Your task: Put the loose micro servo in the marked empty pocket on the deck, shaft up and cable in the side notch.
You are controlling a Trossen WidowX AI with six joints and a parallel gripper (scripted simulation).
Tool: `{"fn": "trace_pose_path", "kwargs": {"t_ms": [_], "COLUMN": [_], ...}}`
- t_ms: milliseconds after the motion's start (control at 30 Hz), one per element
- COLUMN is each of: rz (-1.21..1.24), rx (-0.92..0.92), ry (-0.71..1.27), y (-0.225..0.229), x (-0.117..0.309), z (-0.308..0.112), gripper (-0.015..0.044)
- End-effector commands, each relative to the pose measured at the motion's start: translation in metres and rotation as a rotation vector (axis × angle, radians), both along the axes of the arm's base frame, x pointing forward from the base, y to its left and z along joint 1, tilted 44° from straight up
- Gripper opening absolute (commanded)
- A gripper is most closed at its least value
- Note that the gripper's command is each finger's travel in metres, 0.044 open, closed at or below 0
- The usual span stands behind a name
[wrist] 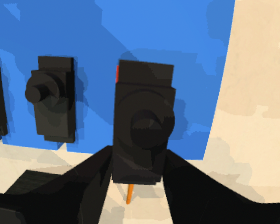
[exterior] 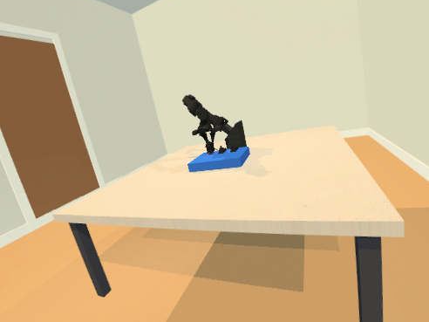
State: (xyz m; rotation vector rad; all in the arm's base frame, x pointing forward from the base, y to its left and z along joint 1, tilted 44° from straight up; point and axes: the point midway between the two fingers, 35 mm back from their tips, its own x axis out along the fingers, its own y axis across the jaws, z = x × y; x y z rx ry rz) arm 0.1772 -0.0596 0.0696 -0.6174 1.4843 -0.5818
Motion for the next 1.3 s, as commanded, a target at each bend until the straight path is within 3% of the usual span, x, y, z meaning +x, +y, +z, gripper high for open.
{"fn": "trace_pose_path", "kwargs": {"t_ms": [0,1267], "rz": [0.003,0.003], "rx": [-0.003,-0.004], "ry": [-0.002,-0.003], "y": [-0.001,-0.026], "x": [0.001,0.001], "z": [0.000,-0.025], "gripper": [0.0000,0.0000]}}
